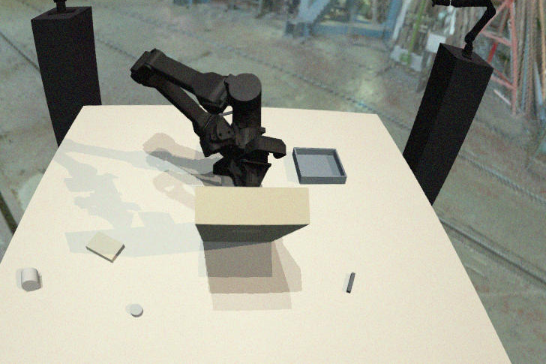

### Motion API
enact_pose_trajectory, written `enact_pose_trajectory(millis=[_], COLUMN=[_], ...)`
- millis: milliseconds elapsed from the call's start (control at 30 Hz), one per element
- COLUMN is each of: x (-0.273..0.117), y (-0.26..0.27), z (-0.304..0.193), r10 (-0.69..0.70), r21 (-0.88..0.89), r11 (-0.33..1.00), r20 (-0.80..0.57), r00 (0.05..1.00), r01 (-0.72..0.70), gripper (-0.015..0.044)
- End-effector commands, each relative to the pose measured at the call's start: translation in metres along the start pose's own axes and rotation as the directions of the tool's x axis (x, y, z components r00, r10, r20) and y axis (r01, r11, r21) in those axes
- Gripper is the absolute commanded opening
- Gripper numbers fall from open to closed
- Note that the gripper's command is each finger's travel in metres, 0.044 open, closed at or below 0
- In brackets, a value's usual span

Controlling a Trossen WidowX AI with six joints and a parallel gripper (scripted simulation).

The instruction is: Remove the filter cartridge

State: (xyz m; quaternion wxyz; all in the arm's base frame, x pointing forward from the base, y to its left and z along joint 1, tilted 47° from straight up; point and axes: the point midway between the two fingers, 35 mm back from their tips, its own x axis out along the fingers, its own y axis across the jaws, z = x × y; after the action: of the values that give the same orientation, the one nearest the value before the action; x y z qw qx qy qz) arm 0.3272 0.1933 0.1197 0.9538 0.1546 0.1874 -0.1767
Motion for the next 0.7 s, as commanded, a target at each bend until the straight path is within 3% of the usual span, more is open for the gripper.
enact_pose_trajectory(millis=[0,367,667], x=[-0.013,-0.068,-0.072], y=[0.002,0.000,0.000], z=[-0.005,-0.003,-0.002], r10=[0.004,0.007,0.008], r21=[-0.001,-0.004,-0.005], r11=[1.000,1.000,1.000], r20=[-0.020,-0.015,-0.013], r00=[1.000,1.000,1.000], r01=[-0.004,-0.007,-0.008], gripper=[0.0000,0.0000,0.0000])
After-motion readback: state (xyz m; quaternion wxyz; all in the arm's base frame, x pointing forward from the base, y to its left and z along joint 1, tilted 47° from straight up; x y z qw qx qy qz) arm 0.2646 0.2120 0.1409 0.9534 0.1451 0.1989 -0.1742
